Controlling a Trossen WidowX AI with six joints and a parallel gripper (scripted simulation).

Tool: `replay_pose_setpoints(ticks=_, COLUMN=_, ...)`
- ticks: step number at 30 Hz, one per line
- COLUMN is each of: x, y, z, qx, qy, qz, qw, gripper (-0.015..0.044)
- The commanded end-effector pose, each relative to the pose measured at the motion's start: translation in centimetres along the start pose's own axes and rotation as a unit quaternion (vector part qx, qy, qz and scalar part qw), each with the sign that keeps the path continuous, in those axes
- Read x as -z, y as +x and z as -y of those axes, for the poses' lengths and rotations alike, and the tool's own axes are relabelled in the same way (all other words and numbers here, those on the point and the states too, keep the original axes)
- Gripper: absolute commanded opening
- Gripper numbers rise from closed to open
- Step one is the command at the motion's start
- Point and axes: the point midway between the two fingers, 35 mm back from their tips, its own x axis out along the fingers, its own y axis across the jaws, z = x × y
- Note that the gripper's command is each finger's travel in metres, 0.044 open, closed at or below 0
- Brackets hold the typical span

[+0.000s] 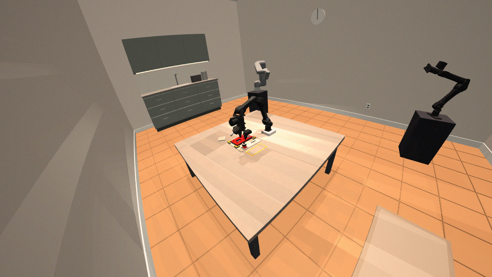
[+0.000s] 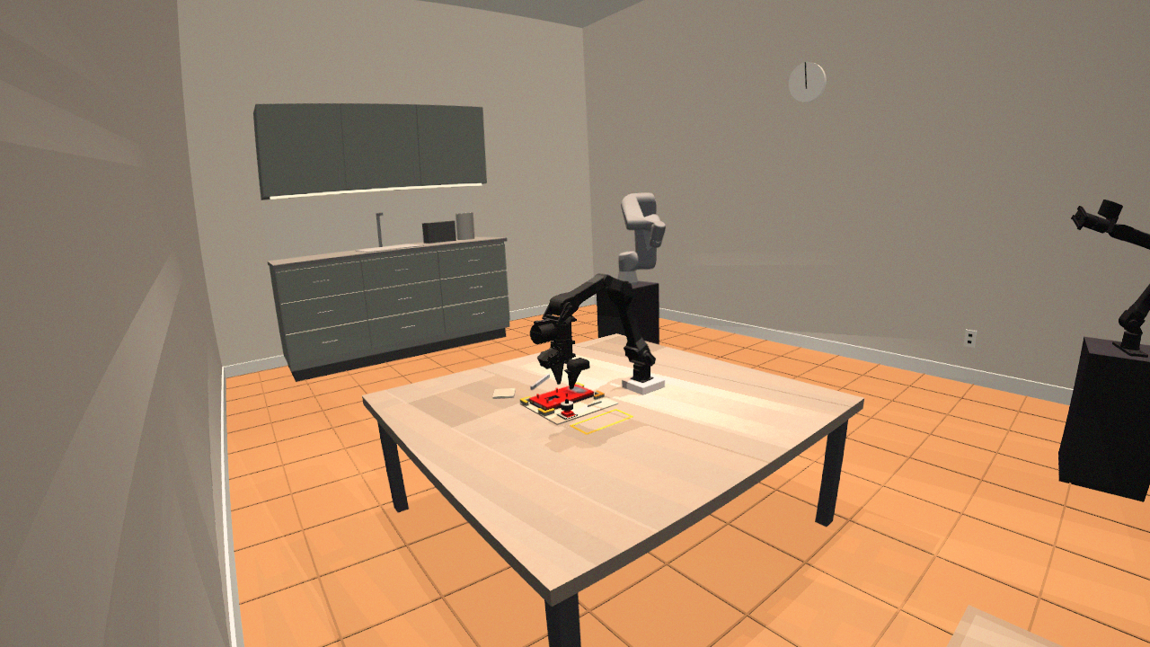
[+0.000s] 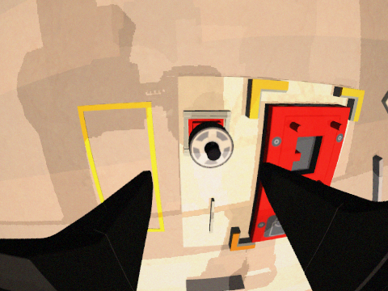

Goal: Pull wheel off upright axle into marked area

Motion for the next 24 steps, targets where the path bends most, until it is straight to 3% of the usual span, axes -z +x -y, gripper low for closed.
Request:
replay_pose_setpoints(ticks=1, x=0.5, y=-0.1, z=0.3, qx=0.008, qy=0.011, qz=-0.008, qw=1.000, gripper=0.0300)
replay_pose_setpoints(ticks=12, x=1.0, y=0.4, z=0.9, qx=0.009, qy=0.011, qz=-0.008, qw=1.000, gripper=0.0300)
replay_pose_setpoints(ticks=24, x=1.1, y=6.6, z=1.2, qx=0.009, qy=0.011, qz=-0.008, qw=1.000, gripper=0.0300)
